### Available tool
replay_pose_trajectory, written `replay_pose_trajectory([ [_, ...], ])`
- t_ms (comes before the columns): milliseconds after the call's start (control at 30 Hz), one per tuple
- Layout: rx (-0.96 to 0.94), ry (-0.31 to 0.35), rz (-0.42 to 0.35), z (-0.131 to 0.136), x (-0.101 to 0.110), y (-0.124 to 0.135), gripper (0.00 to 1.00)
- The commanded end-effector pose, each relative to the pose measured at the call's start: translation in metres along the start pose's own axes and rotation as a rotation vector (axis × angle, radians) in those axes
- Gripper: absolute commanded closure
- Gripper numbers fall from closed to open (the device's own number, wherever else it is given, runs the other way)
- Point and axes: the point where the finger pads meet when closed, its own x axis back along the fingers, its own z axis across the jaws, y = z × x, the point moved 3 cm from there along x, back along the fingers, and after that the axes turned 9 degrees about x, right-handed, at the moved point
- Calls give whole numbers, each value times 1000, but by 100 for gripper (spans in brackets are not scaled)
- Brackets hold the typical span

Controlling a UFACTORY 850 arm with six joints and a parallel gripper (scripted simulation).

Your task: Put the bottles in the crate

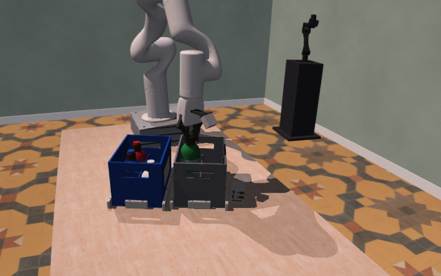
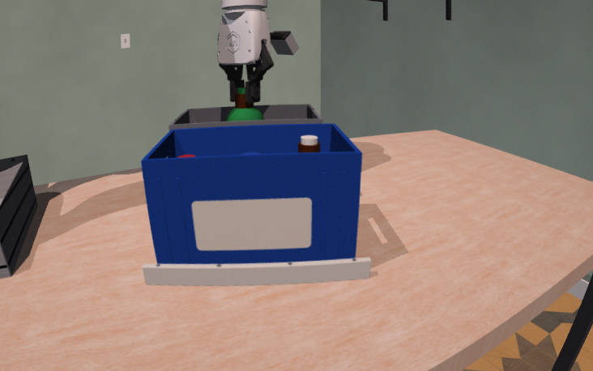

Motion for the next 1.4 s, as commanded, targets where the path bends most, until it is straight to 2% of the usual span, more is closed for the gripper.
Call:
replay_pose_trajectory([
  [0, 0, 1, 2, 1, -3, -1, 100],
  [1167, 0, 1, 2, 1, -34, -1, 100],
  [1367, 0, 1, 2, 1, -34, -1, 100],
])
